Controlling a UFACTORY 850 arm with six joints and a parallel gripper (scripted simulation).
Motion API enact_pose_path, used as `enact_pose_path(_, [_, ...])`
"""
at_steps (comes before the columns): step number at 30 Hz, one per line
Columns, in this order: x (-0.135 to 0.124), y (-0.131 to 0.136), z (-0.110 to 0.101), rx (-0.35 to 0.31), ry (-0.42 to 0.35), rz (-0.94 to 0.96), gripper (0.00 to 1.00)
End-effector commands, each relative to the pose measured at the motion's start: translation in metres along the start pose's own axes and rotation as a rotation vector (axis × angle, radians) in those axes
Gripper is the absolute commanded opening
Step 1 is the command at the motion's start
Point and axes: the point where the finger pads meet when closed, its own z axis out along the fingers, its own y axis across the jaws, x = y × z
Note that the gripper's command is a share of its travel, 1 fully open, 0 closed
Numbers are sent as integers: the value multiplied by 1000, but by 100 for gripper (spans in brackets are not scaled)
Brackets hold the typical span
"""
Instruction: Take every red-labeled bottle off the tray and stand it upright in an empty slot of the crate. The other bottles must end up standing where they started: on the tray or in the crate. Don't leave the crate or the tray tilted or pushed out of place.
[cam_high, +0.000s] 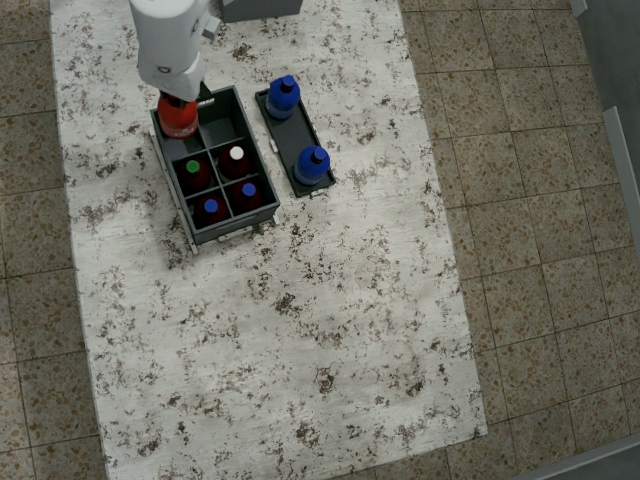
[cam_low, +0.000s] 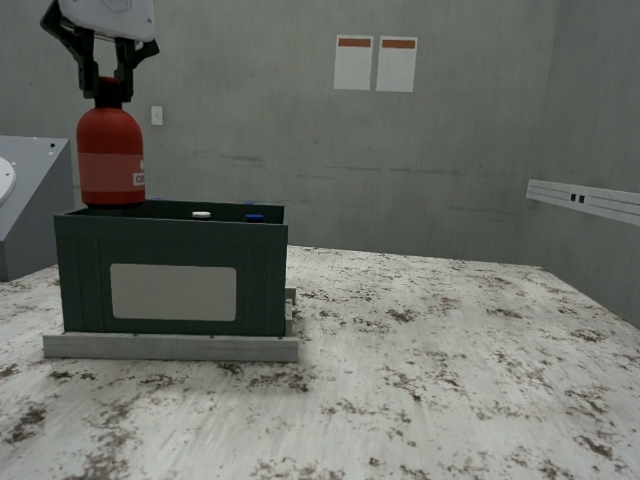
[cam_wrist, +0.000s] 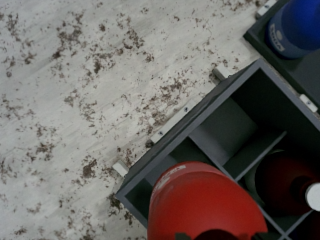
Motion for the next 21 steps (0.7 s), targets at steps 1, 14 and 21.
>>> enact_pose_path(1, [0,0,2,-1,-1,1,0])
enact_pose_path(14, [0,0,9,-1,-1,1,0])
enact_pose_path(21, [-1,0,14,-1,-1,1,0])
